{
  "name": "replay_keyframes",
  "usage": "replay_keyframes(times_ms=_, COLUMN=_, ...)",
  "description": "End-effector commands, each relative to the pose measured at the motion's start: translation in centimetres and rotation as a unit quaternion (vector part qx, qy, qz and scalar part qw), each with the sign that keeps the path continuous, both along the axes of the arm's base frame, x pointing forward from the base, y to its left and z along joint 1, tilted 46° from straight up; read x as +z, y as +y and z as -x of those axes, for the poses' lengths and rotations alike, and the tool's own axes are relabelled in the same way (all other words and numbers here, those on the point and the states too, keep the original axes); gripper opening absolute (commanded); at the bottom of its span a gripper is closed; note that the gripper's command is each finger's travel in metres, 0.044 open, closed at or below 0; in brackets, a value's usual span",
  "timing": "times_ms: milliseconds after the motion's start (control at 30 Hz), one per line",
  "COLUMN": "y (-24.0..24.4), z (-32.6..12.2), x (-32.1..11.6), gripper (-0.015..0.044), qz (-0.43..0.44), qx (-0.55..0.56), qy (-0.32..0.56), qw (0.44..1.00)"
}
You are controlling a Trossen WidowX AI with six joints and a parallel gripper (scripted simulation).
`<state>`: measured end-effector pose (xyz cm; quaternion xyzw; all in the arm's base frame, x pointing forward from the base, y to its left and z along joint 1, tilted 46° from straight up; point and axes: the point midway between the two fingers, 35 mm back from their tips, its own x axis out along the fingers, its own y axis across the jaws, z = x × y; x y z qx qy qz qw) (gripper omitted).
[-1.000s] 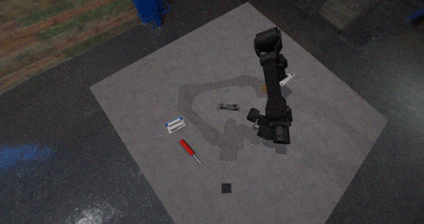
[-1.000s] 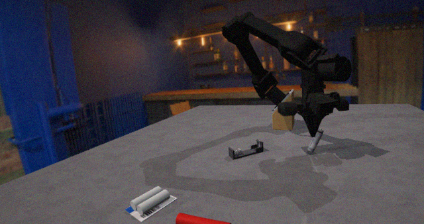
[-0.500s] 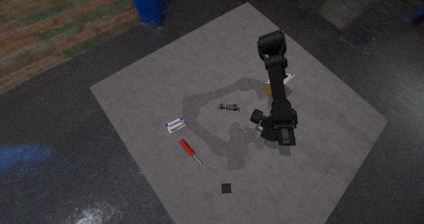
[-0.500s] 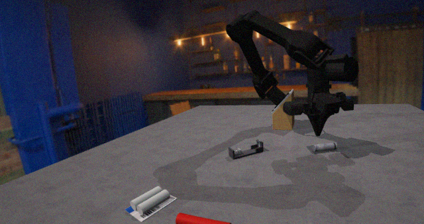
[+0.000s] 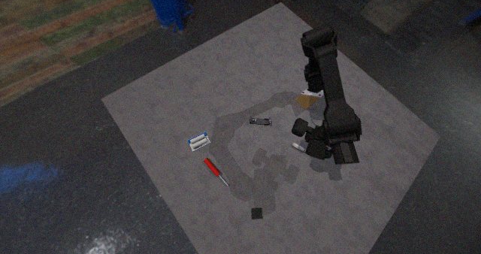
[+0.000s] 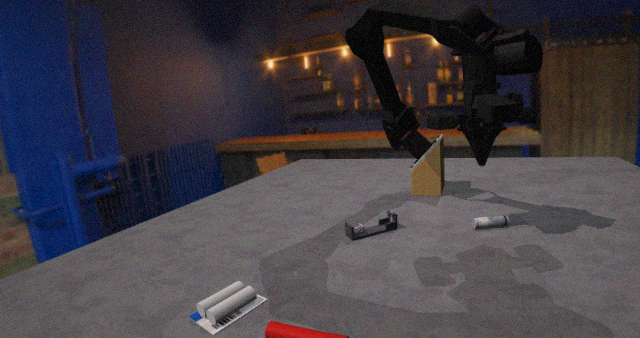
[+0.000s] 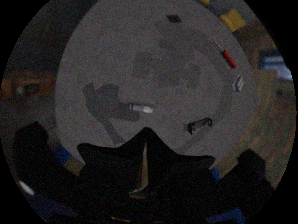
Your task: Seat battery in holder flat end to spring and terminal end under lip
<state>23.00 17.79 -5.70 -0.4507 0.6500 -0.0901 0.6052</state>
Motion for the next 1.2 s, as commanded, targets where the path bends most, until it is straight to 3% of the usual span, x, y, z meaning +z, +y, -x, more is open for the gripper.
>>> replay_keyframes(times_ms=0, y=0.1, z=0.0, x=0.0, gripper=0.0, qz=-0.001, qx=0.001, qy=0.0, qw=1.0)
replay_keyframes(times_ms=100, y=0.1, z=0.0, x=0.0, gripper=0.0, qz=-0.001, qx=0.001, qy=0.0, qw=1.0)
replay_keyframes(times_ms=267, y=-0.7, z=-0.1, x=-1.4, gripper=0.0131, qz=0.023, qx=0.117, qy=0.116, qw=0.986)
replay_keyframes(times_ms=400, y=-1.6, z=-0.2, x=-3.0, gripper=0.0223, qz=0.048, qx=0.247, qy=0.245, qw=0.936)
replay_keyframes(times_ms=700, y=-3.6, z=-0.1, x=-6.1, gripper=0.0223, qz=0.094, qx=0.483, qy=0.48, qw=0.726)
replay_keyframes(times_ms=1167, y=-3.6, z=-0.1, x=-6.2, gripper=0.0223, qz=0.095, qx=0.488, qy=0.484, qw=0.72)
